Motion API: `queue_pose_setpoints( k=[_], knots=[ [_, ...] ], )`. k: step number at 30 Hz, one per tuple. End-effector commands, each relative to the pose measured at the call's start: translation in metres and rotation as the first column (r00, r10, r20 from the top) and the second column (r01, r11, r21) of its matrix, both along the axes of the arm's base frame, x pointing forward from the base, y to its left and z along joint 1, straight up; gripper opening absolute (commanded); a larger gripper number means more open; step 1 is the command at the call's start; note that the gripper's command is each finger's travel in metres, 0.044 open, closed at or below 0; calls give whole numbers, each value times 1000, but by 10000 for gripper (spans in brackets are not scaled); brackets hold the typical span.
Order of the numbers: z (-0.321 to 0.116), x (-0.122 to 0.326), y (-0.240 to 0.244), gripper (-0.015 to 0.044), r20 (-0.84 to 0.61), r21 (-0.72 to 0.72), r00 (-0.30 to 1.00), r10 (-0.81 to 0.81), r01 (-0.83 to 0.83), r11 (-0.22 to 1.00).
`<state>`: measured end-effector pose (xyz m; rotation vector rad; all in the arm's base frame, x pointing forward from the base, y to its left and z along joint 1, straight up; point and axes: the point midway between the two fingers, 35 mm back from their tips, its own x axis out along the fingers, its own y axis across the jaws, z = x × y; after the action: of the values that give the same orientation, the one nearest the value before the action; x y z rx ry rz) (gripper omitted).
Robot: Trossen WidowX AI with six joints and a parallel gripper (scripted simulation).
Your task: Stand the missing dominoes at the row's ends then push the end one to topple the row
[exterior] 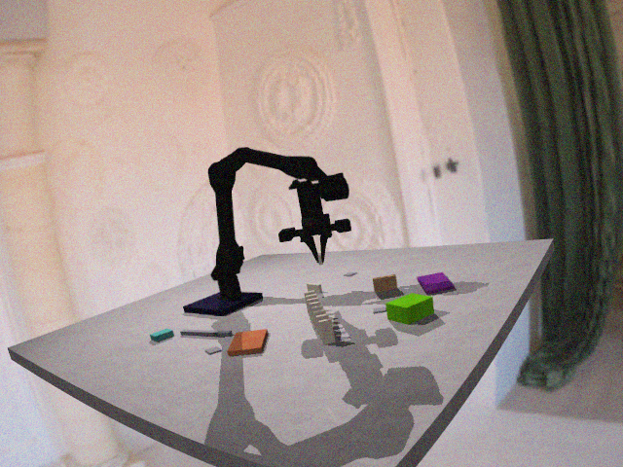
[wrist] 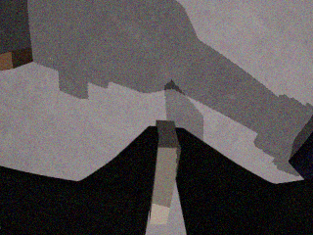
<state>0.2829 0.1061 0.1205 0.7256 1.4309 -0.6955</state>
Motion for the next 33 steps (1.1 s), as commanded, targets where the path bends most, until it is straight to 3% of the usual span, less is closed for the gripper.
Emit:
queue_pose_setpoints(
  k=[1, 5, 9, 13, 18, 21, 33],
  knots=[
    [24, -2, -1, 26, -1, 4, 1000, 6, -6, 1000],
    [26, 2, 6, 26, -1, 3, 998, 61, -61, 998],
    [32, 22, 48, 26, 0, -5, 929, 371, -371, 929],
    [34, 35, 95, 26, -1, -13, 756, 655, -654, 756],
    [32, 47, 146, 26, 6, -23, 432, 902, -901, 432],
    [31, 49, 161, 26, 7, -26, 322, 947, -946, 322],
    [23, 56, 167, 26, 35, -67, 306, 951, -949, 308]
  ],
)
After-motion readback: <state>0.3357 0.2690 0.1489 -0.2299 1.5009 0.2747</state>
